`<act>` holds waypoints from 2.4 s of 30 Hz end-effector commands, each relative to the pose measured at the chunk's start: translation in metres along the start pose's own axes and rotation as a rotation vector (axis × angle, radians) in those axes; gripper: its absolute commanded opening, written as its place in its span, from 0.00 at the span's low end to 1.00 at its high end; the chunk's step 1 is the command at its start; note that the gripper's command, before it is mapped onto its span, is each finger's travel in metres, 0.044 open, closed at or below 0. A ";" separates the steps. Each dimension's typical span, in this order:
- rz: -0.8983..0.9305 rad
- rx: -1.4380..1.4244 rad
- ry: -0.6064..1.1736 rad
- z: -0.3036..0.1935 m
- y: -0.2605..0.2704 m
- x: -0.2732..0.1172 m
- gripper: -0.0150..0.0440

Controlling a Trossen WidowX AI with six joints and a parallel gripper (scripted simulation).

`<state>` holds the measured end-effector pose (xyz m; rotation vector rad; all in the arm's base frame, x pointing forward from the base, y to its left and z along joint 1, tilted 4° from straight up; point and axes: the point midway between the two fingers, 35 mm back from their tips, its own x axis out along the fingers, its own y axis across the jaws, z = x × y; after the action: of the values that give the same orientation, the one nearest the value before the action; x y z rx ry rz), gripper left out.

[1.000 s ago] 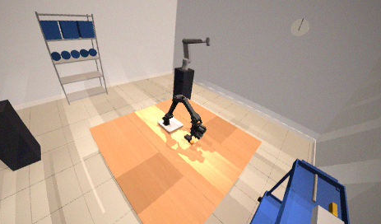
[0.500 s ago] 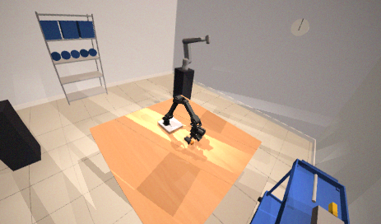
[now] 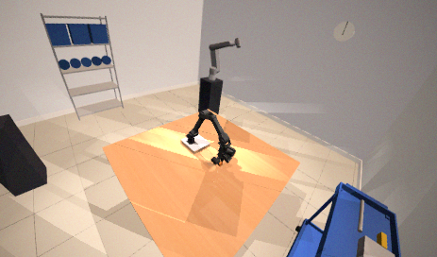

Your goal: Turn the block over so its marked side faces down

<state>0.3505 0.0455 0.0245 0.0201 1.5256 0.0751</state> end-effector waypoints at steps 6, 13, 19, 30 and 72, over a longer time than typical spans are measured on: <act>0.004 0.006 0.002 0.000 0.001 0.002 0.35; 0.004 0.006 0.002 0.000 0.001 0.002 0.27; 0.004 0.006 0.002 0.000 0.001 -0.023 0.25; 0.003 0.005 -0.022 0.001 0.001 -0.027 0.25; 0.001 0.006 -0.539 -0.002 0.001 -0.015 0.25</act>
<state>0.3455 0.0453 0.0388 0.0388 1.0201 0.0660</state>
